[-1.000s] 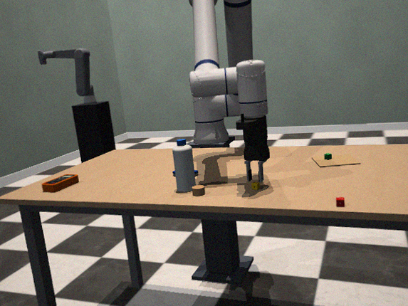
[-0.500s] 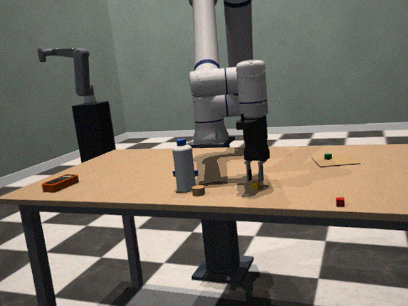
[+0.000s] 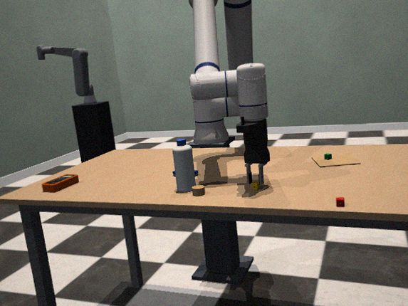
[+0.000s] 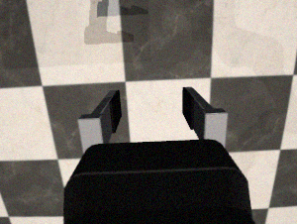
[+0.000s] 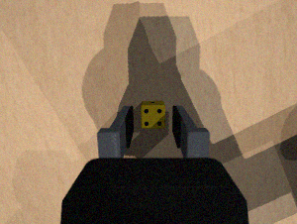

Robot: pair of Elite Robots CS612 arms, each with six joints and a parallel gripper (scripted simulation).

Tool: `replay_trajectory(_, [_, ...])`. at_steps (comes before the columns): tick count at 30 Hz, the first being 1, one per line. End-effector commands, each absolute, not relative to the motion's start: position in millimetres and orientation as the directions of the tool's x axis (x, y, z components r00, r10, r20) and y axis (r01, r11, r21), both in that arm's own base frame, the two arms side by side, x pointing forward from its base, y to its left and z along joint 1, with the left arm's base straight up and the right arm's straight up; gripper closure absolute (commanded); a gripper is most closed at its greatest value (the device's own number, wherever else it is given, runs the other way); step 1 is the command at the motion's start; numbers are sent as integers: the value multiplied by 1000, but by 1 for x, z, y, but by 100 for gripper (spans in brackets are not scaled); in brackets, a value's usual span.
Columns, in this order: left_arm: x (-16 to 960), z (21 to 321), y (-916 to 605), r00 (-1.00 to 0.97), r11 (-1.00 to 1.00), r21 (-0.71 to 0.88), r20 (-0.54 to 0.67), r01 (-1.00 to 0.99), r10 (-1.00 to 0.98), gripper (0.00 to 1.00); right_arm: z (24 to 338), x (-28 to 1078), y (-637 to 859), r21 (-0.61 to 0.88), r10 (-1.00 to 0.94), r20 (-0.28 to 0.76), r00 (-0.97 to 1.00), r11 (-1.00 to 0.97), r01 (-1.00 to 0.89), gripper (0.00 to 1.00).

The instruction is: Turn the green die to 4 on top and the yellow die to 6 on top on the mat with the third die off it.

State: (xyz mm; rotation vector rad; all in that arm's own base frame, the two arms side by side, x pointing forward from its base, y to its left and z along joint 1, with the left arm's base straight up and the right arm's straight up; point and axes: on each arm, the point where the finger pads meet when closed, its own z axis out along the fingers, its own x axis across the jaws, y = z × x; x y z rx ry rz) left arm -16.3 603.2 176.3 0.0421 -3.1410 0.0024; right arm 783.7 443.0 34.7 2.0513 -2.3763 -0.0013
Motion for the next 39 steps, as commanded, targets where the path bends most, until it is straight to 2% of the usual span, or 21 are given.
replay_trajectory(1, [-16, 177, 604, -1000, 1000, 0, 0, -27, -27, 0, 32, 785, 443, 0, -989, 0, -146, 146, -989, 30])
replay_trajectory(11, [-16, 177, 604, -1000, 1000, 0, 0, -27, -27, 0, 22, 785, 443, 0, -989, 0, -146, 146, -989, 30])
replay_trajectory(34, [-16, 177, 604, -1000, 1000, 0, 0, -27, -27, 0, 22, 785, 443, 0, -989, 0, -146, 146, -989, 30])
replay_trajectory(35, [-16, 177, 604, -1000, 1000, 0, 0, -27, -27, 0, 22, 785, 443, 0, -989, 0, -146, 146, -989, 60])
replay_trajectory(39, [-16, 177, 604, -1000, 1000, 0, 0, -27, -27, 0, 22, 785, 443, 0, -989, 0, -146, 146, -989, 60])
